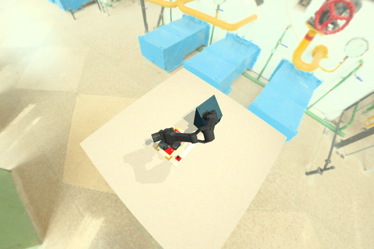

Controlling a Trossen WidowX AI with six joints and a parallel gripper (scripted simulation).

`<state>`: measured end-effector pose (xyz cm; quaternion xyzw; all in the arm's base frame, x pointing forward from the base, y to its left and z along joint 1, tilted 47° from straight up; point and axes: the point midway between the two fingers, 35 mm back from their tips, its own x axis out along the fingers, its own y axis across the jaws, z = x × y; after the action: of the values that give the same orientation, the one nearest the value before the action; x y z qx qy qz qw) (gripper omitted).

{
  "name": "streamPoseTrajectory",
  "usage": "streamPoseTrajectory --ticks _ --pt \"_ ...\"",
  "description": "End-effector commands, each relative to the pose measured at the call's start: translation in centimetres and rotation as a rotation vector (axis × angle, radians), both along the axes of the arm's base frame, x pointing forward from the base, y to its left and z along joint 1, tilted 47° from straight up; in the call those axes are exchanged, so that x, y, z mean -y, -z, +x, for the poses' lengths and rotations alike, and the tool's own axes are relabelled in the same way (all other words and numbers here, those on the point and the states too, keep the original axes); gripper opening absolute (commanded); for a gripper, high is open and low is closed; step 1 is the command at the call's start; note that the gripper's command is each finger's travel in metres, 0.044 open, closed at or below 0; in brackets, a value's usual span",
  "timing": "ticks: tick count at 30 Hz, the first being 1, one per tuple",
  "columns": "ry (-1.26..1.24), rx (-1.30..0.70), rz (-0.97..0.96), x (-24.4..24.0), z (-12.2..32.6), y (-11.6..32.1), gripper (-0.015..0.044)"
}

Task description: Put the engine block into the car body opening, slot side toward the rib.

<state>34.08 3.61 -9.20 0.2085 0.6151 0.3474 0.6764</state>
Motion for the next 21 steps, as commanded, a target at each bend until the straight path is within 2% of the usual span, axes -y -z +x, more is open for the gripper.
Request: streamPoseTrajectory --ticks 1,21 --pt "0.002 -0.005 -0.001 -0.12 -0.09 0.12 0.0159" --pt "0.002 -0.006 0.000 -0.50 -0.10 0.46 0.0159"
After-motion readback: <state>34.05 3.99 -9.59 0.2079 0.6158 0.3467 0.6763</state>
